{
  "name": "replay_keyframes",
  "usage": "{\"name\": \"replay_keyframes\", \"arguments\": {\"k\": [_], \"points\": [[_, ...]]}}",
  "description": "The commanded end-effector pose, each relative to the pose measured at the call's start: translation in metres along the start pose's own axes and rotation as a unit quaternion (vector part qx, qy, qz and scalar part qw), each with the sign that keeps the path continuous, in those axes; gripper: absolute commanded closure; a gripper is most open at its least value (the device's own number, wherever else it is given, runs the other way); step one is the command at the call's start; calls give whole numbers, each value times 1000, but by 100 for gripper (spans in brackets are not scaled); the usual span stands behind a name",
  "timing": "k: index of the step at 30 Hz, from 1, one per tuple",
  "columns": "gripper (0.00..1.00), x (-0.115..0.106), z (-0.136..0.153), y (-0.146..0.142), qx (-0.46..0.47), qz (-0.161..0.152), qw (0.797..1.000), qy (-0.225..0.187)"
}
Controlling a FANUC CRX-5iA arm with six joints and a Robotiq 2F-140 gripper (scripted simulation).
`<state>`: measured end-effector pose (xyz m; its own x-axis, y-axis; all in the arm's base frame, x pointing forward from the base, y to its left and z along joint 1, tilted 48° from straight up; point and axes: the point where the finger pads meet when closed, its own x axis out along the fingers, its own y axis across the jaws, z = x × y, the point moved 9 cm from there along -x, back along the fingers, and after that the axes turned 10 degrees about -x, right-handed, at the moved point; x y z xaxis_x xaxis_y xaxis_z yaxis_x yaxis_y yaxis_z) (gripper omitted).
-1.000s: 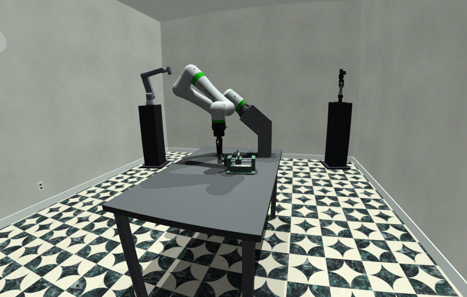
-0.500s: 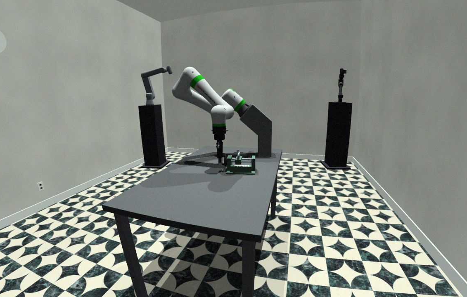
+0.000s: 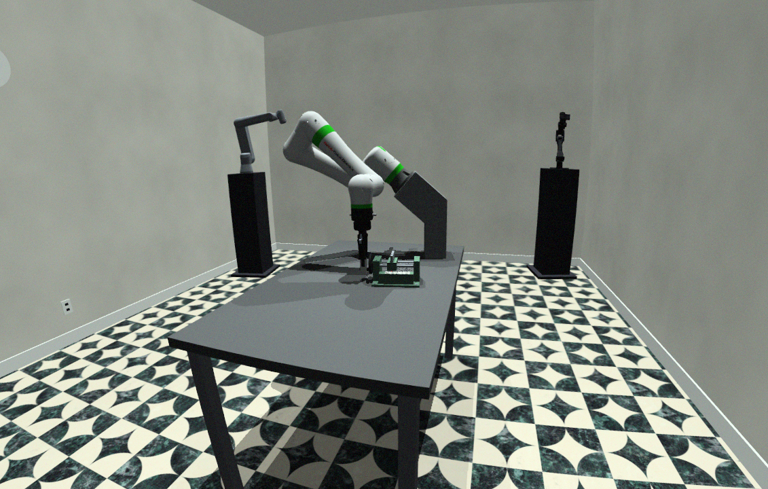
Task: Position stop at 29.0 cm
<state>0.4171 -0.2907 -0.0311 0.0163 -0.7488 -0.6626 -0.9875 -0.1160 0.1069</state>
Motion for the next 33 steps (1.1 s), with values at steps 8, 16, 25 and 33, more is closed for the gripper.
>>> {"name": "replay_keyframes", "arguments": {"k": [8, 16, 25, 33], "points": [[96, -17, 3, 17, 0, -1, 1000, 0], [96, -33, 4, 20, 0, -1, 1000, 0], [96, -44, 3, 17, 0, -1, 1000, 0], [96, -55, 2, 8, 0, -1, 1000, 0]]}}
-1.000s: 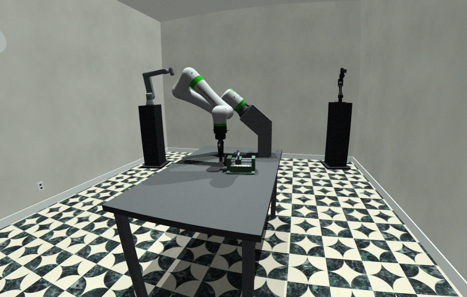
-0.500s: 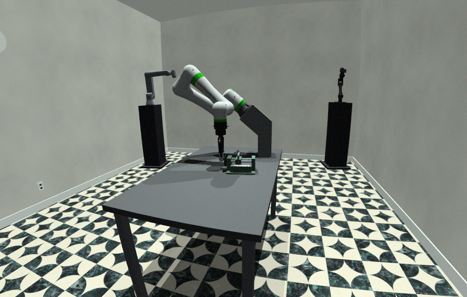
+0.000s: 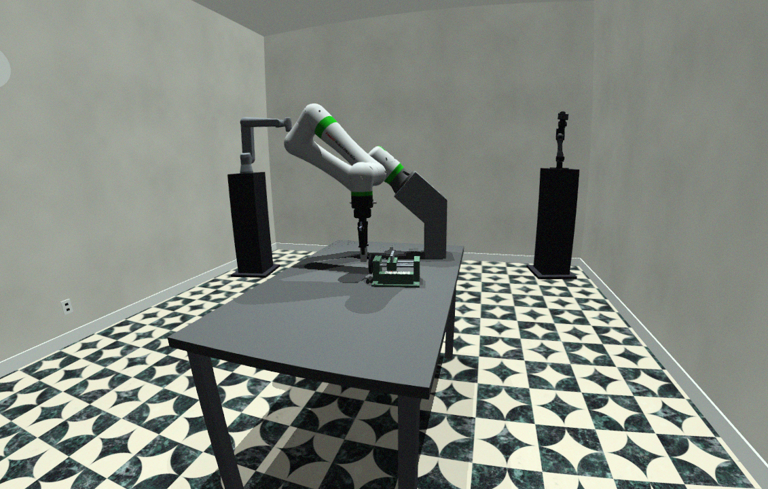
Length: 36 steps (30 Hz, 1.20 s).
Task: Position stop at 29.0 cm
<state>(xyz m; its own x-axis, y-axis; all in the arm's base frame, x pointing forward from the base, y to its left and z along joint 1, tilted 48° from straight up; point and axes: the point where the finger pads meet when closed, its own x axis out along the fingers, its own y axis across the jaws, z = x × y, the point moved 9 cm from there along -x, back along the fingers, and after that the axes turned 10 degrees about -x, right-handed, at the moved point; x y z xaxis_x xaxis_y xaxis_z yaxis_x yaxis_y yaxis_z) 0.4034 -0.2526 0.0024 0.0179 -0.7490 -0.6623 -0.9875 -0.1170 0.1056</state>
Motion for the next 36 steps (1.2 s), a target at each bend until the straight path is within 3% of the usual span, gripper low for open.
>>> {"name": "replay_keyframes", "arguments": {"k": [1, 19, 36], "points": [[96, -4, -1, -4, 0, 0, 1000, 0], [96, -10, -6, -36, 0, 0, 1000, 0], [96, 13, -10, -56, 0, 0, 1000, 0]]}}
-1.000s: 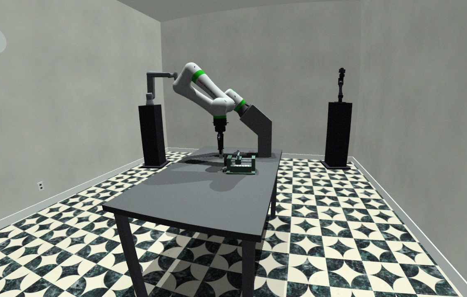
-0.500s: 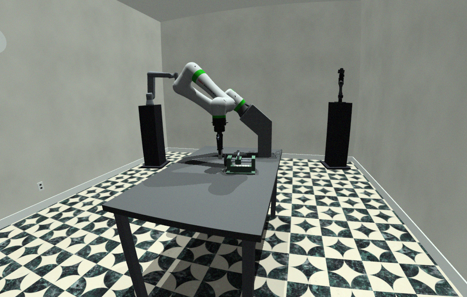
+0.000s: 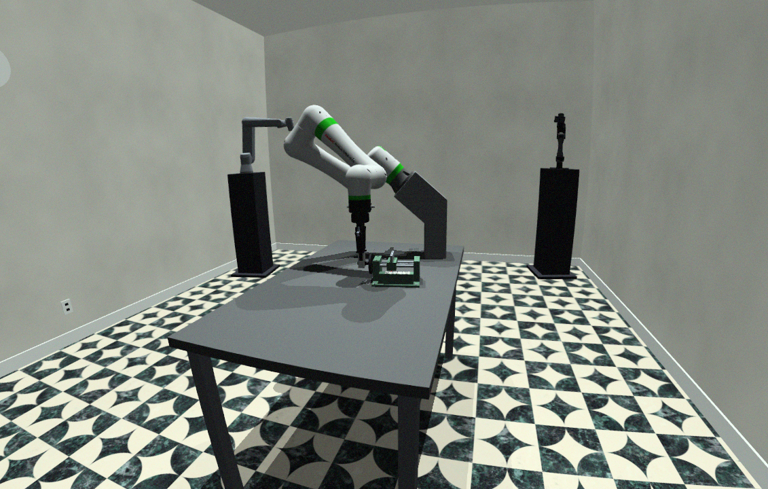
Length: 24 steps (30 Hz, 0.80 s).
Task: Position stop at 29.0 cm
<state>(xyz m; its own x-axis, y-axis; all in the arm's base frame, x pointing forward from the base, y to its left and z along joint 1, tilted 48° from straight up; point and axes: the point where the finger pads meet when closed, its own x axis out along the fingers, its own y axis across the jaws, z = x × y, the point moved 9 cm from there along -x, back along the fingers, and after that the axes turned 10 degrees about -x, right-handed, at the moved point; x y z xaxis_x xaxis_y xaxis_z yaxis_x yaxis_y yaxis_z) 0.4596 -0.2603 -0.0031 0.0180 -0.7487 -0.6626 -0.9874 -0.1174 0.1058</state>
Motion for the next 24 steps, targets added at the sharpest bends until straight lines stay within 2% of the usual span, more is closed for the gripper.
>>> {"name": "replay_keyframes", "arguments": {"k": [1, 24], "points": [[96, 4, 0, -1, 0, 0, 1000, 0], [96, 30, 1, 5, 0, 0, 1000, 0]]}}
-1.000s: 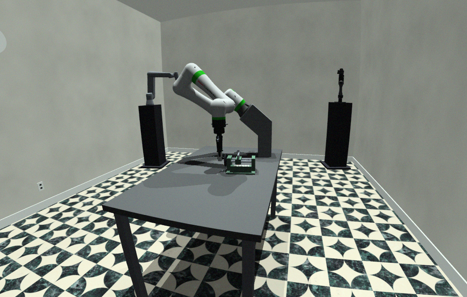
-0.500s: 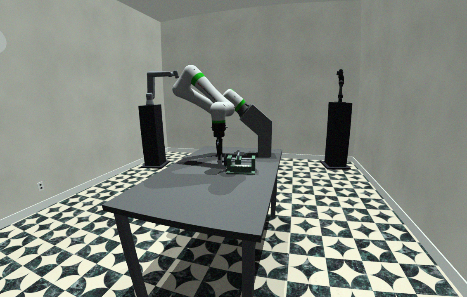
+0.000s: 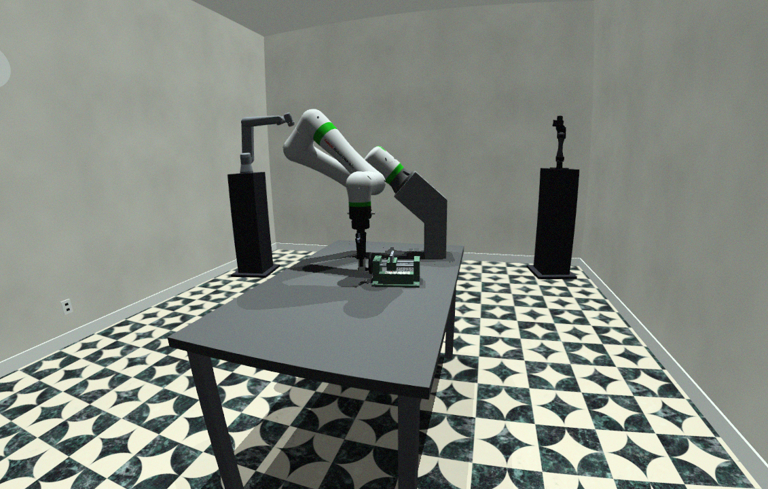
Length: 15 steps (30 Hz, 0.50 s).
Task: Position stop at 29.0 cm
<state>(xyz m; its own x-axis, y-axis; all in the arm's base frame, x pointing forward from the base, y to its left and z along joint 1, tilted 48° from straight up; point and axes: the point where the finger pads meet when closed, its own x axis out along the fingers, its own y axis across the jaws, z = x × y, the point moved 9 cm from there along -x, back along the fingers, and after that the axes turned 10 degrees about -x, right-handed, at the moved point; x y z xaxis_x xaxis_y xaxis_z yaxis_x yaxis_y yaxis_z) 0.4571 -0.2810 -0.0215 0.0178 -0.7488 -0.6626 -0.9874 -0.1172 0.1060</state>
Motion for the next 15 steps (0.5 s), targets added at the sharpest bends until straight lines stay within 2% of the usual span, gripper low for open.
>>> {"name": "replay_keyframes", "arguments": {"k": [1, 15], "points": [[96, 3, 1, 2, 0, 0, 1000, 0], [96, 10, 2, 10, 0, 0, 1000, 0]]}}
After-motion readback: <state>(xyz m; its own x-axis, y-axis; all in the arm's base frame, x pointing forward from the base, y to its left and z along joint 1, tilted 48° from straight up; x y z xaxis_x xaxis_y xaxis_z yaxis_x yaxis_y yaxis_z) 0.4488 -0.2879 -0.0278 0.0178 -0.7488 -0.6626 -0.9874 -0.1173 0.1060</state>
